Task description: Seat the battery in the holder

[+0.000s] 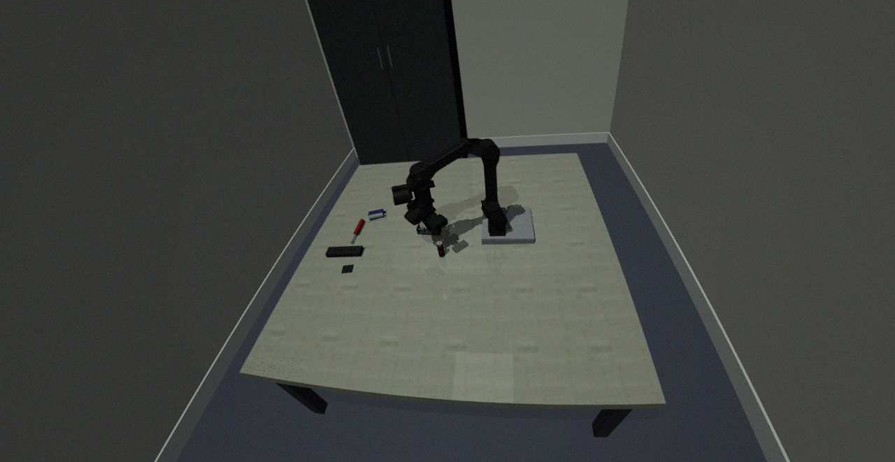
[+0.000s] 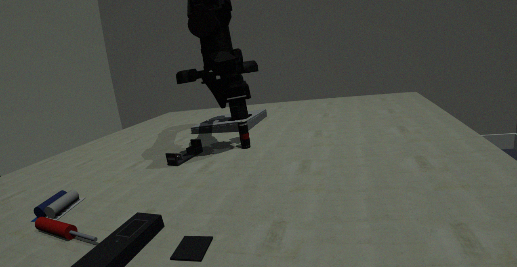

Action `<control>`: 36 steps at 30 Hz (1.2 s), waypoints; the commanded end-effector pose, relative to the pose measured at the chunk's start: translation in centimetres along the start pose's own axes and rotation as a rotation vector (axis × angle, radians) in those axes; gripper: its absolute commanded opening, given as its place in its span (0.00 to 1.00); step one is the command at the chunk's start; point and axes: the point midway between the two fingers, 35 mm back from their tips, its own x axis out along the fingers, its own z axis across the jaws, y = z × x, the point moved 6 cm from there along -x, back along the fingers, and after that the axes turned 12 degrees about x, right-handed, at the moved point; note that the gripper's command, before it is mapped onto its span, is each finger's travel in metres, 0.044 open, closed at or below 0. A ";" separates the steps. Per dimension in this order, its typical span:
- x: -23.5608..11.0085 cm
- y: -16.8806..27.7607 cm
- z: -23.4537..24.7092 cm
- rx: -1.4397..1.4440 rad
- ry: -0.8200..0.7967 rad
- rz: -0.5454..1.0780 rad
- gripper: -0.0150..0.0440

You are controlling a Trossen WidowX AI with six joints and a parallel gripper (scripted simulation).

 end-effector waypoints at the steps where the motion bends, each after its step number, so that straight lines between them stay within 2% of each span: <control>1: 2.8 0.1 0.0 -0.005 -0.001 0.021 0.25; 7: 6.6 0.5 0.1 -0.007 -0.002 0.021 0.25; 36: 6.7 1.2 4.3 -0.008 -0.006 0.021 0.25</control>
